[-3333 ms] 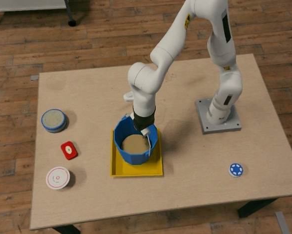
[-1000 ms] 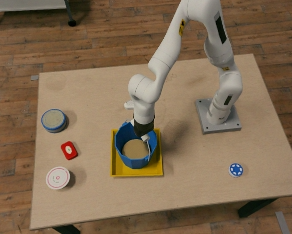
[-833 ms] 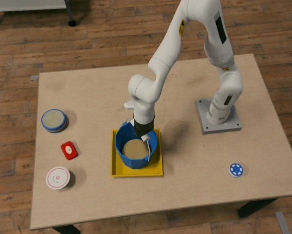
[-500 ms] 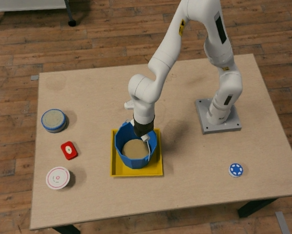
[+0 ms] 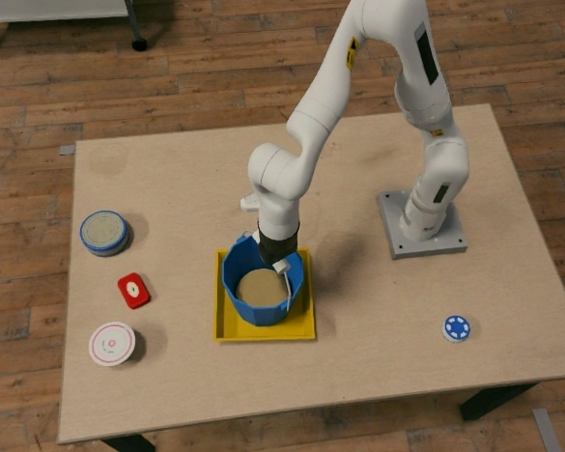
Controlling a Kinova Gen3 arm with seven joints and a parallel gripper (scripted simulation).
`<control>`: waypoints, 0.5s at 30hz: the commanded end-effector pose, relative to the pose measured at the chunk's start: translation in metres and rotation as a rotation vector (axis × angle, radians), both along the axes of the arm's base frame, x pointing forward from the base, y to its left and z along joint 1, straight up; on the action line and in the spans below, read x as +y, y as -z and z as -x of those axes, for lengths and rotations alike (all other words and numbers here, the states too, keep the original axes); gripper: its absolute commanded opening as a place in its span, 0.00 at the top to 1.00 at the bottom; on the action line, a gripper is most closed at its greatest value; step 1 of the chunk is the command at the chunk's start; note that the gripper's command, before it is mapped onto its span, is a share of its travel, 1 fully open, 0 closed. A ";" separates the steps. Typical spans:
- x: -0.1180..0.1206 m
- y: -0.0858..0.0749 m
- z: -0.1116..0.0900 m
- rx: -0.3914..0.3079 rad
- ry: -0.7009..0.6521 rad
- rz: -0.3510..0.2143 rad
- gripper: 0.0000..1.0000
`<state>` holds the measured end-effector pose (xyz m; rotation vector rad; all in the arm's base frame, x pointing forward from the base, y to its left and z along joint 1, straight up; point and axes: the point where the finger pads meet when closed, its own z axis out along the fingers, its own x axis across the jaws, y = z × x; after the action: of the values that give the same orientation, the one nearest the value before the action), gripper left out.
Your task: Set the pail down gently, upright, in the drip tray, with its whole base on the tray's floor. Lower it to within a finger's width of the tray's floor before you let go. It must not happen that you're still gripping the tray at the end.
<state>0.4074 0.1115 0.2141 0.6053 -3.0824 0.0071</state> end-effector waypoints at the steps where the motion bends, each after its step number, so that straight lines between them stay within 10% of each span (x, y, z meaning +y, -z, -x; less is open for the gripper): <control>1: 0.000 -0.001 0.000 -0.002 0.000 0.000 1.00; 9: 0.000 -0.001 0.000 -0.002 0.000 0.000 1.00; 10: 0.000 -0.001 0.000 -0.002 0.000 0.000 0.00; 15: 0.000 -0.001 0.000 -0.002 0.000 0.000 0.00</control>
<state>0.4075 0.1116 0.2143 0.6055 -3.0829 0.0072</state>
